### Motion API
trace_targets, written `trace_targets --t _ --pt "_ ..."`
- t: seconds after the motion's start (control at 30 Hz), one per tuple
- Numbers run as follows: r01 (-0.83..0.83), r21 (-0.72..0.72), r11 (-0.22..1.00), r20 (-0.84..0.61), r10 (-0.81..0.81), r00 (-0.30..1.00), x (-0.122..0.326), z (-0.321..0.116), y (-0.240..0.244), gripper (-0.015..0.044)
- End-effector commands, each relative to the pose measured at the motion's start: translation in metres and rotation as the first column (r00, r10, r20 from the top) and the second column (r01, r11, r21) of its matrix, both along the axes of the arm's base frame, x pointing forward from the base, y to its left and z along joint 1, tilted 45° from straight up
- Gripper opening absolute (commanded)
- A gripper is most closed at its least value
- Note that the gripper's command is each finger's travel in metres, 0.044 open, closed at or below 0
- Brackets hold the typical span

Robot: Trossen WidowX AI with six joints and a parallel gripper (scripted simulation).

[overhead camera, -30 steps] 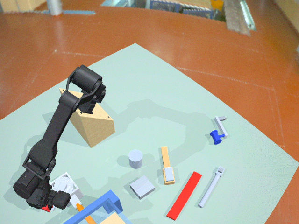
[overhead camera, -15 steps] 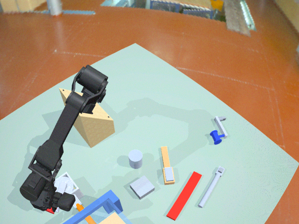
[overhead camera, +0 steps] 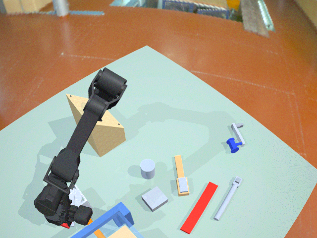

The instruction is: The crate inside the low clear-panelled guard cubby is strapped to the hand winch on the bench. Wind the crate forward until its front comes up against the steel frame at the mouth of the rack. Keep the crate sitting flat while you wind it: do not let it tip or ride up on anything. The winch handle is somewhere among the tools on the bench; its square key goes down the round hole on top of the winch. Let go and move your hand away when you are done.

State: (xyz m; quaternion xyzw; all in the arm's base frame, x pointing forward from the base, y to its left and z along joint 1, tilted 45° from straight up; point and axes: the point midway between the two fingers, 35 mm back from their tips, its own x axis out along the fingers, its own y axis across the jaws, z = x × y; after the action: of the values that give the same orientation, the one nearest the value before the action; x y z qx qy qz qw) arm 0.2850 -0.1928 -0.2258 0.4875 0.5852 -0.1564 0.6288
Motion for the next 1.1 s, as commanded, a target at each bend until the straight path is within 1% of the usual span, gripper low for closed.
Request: trace_targets --t 0.0,1.07 --pt "-0.002 0.027 1.0 0.007 0.002 1.0 0.005 0.008 0.012 0.0" --pt "-0.002 0.031 1.0 0.006 0.002 1.0 0.012 0.04 0.047 0.0"
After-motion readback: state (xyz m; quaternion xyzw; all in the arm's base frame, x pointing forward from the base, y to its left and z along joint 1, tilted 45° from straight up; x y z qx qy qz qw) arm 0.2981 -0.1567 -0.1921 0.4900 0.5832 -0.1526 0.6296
